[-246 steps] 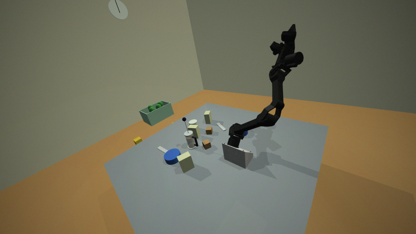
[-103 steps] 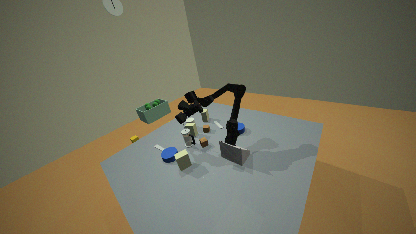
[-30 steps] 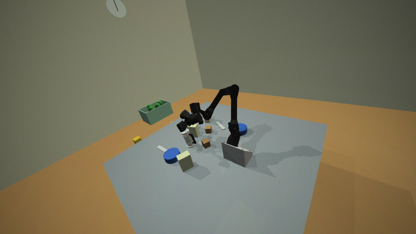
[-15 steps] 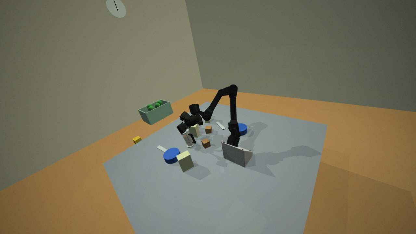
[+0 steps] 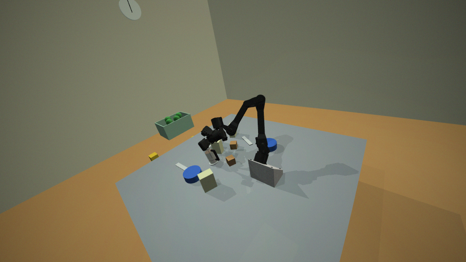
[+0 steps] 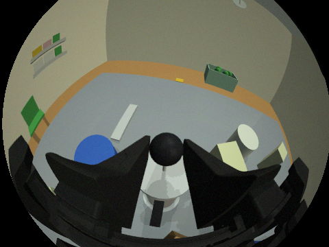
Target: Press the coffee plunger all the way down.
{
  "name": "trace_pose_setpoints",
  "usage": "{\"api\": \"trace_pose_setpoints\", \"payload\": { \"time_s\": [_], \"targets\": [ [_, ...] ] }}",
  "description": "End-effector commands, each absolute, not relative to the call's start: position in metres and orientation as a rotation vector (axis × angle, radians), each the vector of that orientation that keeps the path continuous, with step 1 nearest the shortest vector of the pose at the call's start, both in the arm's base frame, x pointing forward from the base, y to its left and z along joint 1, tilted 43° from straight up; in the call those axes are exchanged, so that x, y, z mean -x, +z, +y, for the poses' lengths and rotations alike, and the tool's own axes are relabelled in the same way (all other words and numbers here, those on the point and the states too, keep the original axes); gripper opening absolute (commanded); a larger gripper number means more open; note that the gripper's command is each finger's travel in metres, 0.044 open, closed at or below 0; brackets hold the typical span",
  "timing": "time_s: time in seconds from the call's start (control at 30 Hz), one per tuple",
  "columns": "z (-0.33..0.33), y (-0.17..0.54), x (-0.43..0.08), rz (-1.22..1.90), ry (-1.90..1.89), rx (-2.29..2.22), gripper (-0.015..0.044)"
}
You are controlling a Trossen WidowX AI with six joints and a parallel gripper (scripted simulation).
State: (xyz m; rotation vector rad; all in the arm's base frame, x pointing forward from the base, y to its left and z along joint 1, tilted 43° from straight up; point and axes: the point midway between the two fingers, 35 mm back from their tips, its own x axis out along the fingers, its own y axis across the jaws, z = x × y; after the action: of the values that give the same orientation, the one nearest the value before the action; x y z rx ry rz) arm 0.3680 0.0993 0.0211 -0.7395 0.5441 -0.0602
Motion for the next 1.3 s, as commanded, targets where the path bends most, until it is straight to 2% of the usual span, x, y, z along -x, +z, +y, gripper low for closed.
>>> {"api": "trace_pose_setpoints", "payload": {
  "time_s": [0.0, 1.27],
  "targets": [
    [0.0912, 0.0126, -0.3666, 0.578, -0.08, 0.762, 0.0112],
    [0.0936, 0.012, -0.3713, 0.578, -0.08, 0.761, 0.0112]
  ]
}}
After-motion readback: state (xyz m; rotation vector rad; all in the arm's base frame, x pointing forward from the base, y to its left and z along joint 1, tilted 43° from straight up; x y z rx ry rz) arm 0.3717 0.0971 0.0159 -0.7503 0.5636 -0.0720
